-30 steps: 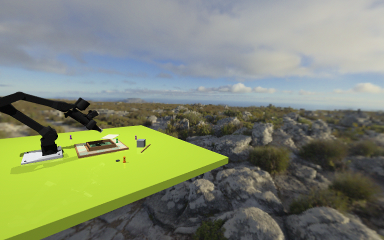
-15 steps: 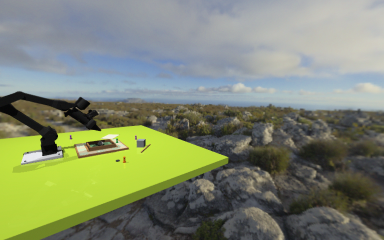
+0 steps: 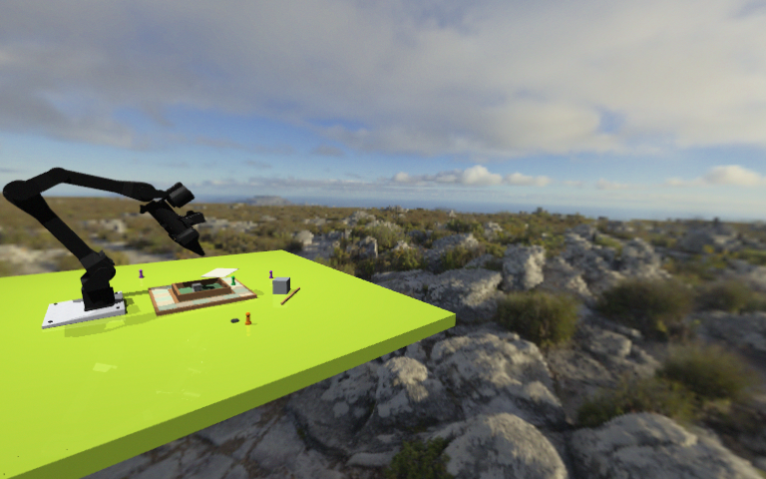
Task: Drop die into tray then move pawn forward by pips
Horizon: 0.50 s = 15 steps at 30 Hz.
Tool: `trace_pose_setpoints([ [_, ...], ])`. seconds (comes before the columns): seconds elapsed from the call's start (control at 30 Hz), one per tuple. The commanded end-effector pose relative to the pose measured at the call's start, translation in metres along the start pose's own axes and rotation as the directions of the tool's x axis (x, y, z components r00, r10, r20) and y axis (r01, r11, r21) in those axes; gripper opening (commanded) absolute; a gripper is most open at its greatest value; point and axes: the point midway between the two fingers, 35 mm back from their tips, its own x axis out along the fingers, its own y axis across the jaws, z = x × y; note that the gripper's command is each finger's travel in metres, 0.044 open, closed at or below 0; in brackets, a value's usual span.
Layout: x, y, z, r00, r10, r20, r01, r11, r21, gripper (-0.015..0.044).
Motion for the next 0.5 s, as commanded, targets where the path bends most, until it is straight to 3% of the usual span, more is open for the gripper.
trace_pose_setpoints([
  [0.0, 0.014, 0.0, -0.001, 0.977, 0.006, -0.214, -0.005, 1.0, 0.005, 0.044],
  [0.27, 0.036, 0.0, -0.007, 0.823, 0.013, -0.568, -0.006, 1.0, 0.014, 0.044],
  [0.33, 0.037, 0.0, -0.007, 0.818, 0.013, -0.575, -0.006, 1.0, 0.014, 0.044],
  [0.37, 0.032, -0.001, -0.005, 0.87, 0.004, -0.493, -0.004, 1.0, 0.002, 0.044],
  [0.4, 0.032, -0.001, -0.005, 0.87, 0.004, -0.493, -0.004, 1.0, 0.002, 0.044],
  [0.47, 0.036, 0.0, 0.001, 0.867, 0.005, -0.498, -0.019, 1.0, -0.023, 0.0387],
])
